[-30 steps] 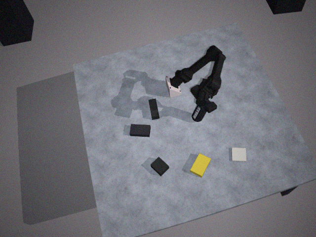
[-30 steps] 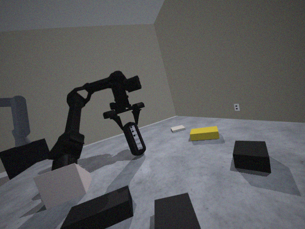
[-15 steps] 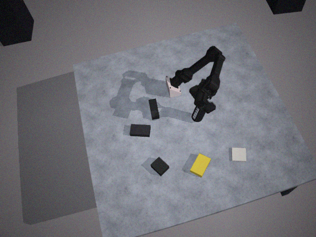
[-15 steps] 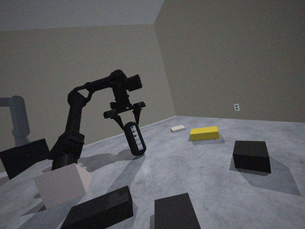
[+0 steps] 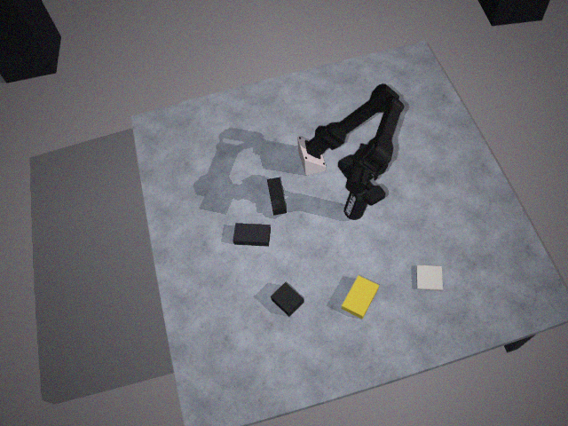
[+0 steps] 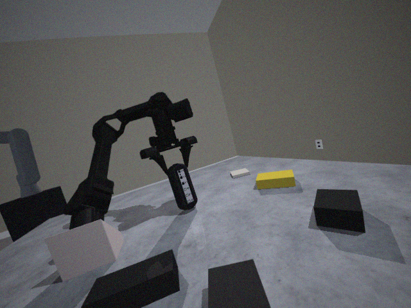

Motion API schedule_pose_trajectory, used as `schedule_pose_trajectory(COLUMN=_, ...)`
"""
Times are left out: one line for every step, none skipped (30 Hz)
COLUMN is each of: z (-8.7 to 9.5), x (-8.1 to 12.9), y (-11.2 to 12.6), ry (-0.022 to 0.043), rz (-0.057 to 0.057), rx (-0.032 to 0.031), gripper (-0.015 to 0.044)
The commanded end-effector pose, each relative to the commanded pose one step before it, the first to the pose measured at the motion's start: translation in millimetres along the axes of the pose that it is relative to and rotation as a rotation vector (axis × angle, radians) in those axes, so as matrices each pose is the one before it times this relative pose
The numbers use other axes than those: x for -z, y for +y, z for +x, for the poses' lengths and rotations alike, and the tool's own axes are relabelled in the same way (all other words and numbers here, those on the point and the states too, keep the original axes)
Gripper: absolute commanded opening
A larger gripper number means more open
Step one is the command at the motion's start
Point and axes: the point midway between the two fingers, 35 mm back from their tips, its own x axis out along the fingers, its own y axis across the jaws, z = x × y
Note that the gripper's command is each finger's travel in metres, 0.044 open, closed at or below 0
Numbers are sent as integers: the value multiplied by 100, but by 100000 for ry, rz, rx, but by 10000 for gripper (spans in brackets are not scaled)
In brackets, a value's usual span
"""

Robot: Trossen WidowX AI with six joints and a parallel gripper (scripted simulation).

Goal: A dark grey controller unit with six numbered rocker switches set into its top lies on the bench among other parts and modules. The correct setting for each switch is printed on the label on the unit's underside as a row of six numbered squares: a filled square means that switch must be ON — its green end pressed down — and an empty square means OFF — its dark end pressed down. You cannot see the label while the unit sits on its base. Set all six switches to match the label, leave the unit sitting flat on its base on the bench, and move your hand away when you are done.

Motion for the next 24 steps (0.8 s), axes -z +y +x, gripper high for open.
schedule_pose_trajectory(z=230, x=531, y=31, ry=-348, rz=-233, rx=-1816, gripper=338)
schedule_pose_trajectory(z=-77, x=104, y=-14, ry=5, rz=-1, rx=-1, gripper=338)
schedule_pose_trajectory(z=-64, x=118, y=-11, ry=5, rz=-1, rx=-1, gripper=338)
schedule_pose_trajectory(z=-52, x=138, y=-8, ry=5, rz=-2, rx=0, gripper=338)
schedule_pose_trajectory(z=-25, x=112, y=-4, ry=4, rz=-1, rx=0, gripper=338)
schedule_pose_trajectory(z=-11, x=91, y=-1, ry=3, rz=-1, rx=0, gripper=338)
schedule_pose_trajectory(z=-5, x=82, y=-1, ry=3, rz=-1, rx=0, gripper=338)
schedule_pose_trajectory(z=-2, x=80, y=0, ry=3, rz=-1, rx=0, gripper=338)
schedule_pose_trajectory(z=0, x=80, y=0, ry=3, rz=-1, rx=0, gripper=338)
schedule_pose_trajectory(z=0, x=81, y=0, ry=3, rz=-1, rx=0, gripper=338)
schedule_pose_trajectory(z=1, x=82, y=0, ry=3, rz=-1, rx=0, gripper=338)
schedule_pose_trajectory(z=1, x=82, y=0, ry=3, rz=-1, rx=0, gripper=338)
schedule_pose_trajectory(z=2, x=82, y=0, ry=3, rz=-1, rx=0, gripper=338)
schedule_pose_trajectory(z=2, x=82, y=0, ry=3, rz=-1, rx=0, gripper=338)
schedule_pose_trajectory(z=3, x=82, y=0, ry=3, rz=-1, rx=0, gripper=338)
schedule_pose_trajectory(z=3, x=82, y=0, ry=3, rz=-1, rx=0, gripper=338)
schedule_pose_trajectory(z=3, x=82, y=0, ry=3, rz=-1, rx=0, gripper=338)
schedule_pose_trajectory(z=4, x=82, y=0, ry=3, rz=-1, rx=0, gripper=338)
schedule_pose_trajectory(z=4, x=82, y=0, ry=3, rz=-1, rx=0, gripper=338)
schedule_pose_trajectory(z=4, x=82, y=0, ry=3, rz=-1, rx=0, gripper=338)
schedule_pose_trajectory(z=4, x=82, y=0, ry=3, rz=-1, rx=0, gripper=338)
schedule_pose_trajectory(z=4, x=82, y=0, ry=3, rz=-1, rx=0, gripper=338)
schedule_pose_trajectory(z=5, x=82, y=0, ry=3, rz=-1, rx=0, gripper=338)
schedule_pose_trajectory(z=5, x=82, y=0, ry=3, rz=-1, rx=0, gripper=338)
